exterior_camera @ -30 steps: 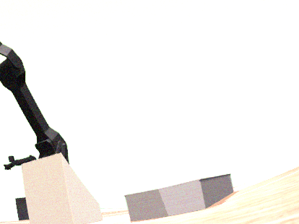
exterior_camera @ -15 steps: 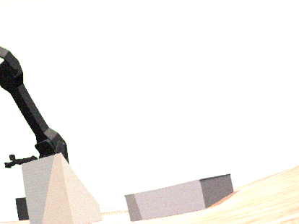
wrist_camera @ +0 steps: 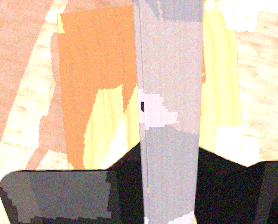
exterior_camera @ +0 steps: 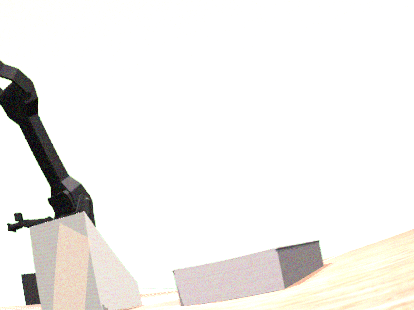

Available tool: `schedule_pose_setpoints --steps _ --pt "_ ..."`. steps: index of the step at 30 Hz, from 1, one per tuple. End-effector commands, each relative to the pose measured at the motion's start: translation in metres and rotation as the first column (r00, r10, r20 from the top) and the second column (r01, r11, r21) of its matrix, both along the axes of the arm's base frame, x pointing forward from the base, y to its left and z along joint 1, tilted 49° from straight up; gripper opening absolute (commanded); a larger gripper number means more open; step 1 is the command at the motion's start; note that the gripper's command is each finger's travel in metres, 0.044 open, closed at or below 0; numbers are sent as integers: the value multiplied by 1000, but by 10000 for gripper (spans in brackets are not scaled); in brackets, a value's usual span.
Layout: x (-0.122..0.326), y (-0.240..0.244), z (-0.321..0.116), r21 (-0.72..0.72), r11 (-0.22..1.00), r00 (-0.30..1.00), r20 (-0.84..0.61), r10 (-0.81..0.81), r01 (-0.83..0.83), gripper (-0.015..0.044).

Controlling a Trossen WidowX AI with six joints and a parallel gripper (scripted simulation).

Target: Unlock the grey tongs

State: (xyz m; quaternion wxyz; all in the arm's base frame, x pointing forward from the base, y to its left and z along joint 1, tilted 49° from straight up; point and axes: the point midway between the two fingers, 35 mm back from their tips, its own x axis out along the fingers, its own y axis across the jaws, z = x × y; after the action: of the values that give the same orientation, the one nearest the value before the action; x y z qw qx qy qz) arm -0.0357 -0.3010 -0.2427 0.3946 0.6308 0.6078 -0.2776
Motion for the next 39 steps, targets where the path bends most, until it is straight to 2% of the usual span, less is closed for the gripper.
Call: schedule_pose_setpoints --steps 1,19,39 --pt "-1 -5 0 -73 997 1000 13 -16 17 -150" --pt "-4 -13 1 -336 939 997 45 -66 78 -150" --pt "-7 -15 23 -597 793 992 83 -93 124 -150"
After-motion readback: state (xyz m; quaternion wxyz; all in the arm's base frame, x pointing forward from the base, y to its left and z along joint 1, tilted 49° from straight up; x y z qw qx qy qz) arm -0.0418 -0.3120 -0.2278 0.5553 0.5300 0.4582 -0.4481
